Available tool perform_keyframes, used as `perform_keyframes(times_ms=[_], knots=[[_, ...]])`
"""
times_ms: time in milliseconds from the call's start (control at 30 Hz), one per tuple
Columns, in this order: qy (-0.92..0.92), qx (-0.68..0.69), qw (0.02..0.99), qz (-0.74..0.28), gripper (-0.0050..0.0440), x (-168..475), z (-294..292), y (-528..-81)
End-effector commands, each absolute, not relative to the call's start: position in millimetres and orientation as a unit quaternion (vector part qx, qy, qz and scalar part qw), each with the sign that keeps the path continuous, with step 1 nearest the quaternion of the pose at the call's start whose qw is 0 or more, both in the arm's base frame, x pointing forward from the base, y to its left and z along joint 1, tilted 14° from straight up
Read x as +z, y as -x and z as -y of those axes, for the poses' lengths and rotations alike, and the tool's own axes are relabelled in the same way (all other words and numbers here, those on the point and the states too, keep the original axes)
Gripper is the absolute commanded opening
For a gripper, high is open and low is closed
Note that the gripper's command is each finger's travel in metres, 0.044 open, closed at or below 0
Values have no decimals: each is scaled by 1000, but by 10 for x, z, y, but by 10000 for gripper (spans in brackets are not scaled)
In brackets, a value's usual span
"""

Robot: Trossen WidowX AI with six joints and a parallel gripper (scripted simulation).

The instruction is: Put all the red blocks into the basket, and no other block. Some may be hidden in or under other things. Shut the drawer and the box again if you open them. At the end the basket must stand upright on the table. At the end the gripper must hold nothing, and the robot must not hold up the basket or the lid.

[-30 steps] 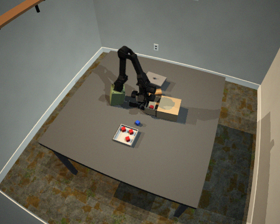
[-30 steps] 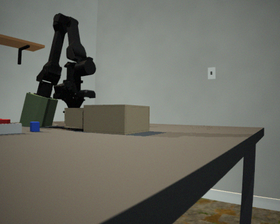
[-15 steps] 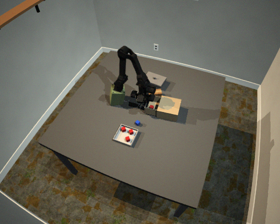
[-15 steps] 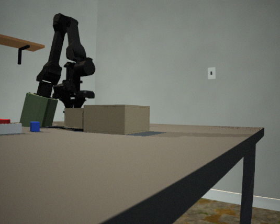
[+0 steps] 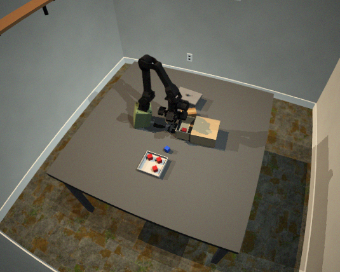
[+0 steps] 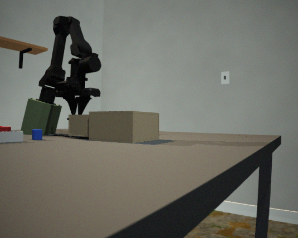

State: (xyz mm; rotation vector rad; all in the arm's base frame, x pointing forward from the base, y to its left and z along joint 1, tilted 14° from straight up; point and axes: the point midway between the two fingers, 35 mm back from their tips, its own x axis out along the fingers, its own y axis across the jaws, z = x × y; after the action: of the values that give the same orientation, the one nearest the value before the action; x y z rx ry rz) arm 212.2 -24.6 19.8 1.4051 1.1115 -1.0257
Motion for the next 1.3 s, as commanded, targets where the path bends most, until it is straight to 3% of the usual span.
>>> perform_keyframes(times_ms=[0, 833, 867, 1267], knots=[[-587, -422, 518, -458, 148, 326, 265, -2133], [-587, -422, 518, -458, 148, 785, 313, -2026], [-570, -406, 537, -471, 233, 802, 341, -2121], [-362, -229, 694, -578, 233, 864, 427, -2454]])
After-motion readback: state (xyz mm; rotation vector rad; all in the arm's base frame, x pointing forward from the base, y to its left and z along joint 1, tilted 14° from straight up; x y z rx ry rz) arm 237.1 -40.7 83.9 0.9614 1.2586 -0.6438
